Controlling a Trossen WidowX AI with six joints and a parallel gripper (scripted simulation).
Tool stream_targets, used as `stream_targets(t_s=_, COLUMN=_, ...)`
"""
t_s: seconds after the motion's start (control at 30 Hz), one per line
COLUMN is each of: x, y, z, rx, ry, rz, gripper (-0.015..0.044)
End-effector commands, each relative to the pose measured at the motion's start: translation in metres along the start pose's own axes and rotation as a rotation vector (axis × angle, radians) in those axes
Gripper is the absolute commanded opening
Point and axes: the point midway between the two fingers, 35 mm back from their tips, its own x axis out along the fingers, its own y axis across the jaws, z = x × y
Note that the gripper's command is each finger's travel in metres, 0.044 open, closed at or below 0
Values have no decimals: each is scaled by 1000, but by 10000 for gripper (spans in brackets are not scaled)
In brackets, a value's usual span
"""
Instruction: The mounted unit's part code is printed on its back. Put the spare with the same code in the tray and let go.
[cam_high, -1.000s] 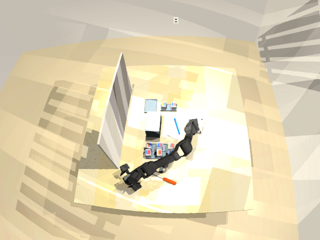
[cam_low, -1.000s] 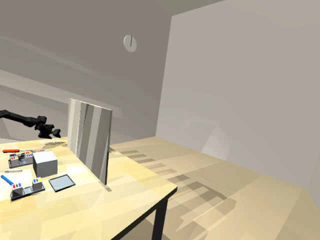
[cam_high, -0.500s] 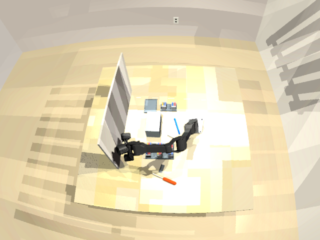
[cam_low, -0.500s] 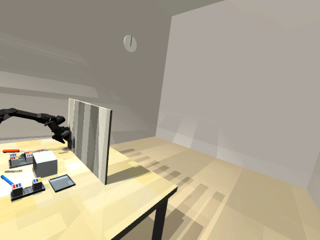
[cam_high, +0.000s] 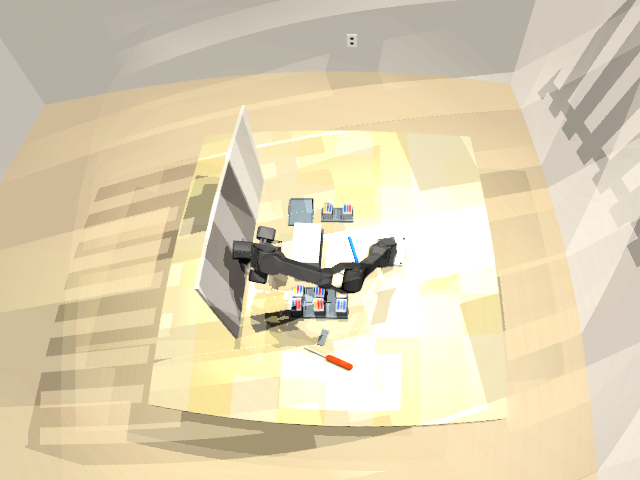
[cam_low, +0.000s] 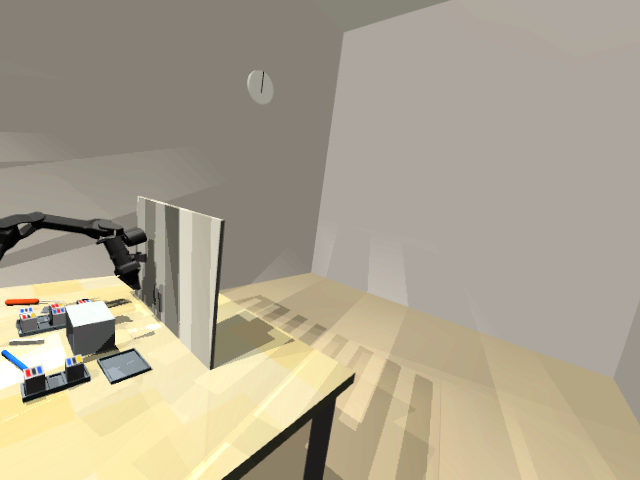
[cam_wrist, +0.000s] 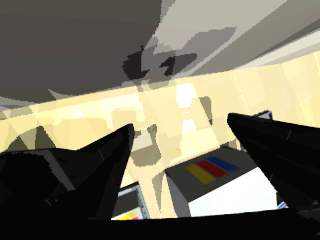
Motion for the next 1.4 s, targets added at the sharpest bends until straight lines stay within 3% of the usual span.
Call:
stream_targets(t_s=0.0, x=1, y=-1, z=-2, rx=-1, ry=13, rz=6, gripper=440)
stream_targets(t_s=0.3, x=0, y=-1, z=-3, rx=-15, ry=16, rz=8, gripper=440)
stream_targets(t_s=0.6, x=-27, y=12, z=-50, rx=-685, ry=130, rz=178, gripper=440)
stream_targets(t_s=0.87, x=-60, y=31, z=-91, rx=-1283, ry=89, rz=414, gripper=440)
stream_targets(t_s=1.17, x=-79, y=43, z=-111, rx=-1609, ry=-15, rz=545, gripper=440)
stream_targets(t_s=1.37, x=-79, y=43, z=-111, rx=-1615, ry=-17, rz=547, gripper=440)
